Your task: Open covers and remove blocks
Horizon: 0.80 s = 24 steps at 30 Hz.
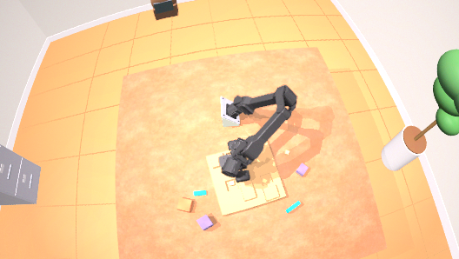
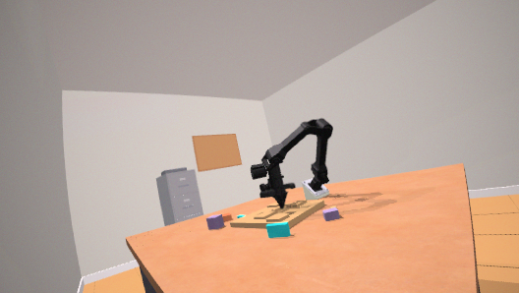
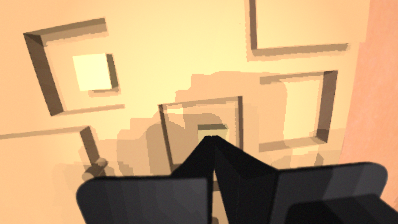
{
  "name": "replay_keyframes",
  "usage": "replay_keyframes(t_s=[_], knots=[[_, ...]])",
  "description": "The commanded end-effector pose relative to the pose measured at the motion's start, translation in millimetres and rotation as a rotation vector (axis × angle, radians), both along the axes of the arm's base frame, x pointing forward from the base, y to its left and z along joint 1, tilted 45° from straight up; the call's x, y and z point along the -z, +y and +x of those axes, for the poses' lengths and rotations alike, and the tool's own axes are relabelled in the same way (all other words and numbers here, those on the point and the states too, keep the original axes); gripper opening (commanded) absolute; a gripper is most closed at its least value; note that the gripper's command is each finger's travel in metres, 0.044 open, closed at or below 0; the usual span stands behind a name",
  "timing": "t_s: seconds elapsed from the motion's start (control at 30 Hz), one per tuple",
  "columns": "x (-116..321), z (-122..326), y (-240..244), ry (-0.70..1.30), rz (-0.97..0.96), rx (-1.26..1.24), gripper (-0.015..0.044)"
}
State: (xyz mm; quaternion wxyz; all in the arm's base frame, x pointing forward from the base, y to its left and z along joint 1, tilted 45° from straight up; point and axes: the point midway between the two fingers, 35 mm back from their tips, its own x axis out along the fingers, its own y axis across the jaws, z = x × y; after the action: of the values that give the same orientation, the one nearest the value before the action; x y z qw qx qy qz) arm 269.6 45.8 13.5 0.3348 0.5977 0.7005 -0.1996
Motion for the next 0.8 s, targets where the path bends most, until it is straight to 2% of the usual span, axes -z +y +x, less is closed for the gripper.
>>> replay_keyframes(t_s=[0.0, 0.13, 0.23, 0.7, 0.77], knots=[[1.8, 3.3, 0.0, -0.121, 0.014, -0.119, 0.0], [2.9, 5.0, -0.4, -0.081, 0.01, -0.079, 0.0], [2.9, 5.1, -0.5, -0.145, 0.016, -0.143, 0.0], [3.4, 6.6, -0.3, -1.053, 0.093, -1.053, 0.0], [3.2, 6.6, -0.4, -1.038, 0.092, -1.038, 0.0]])
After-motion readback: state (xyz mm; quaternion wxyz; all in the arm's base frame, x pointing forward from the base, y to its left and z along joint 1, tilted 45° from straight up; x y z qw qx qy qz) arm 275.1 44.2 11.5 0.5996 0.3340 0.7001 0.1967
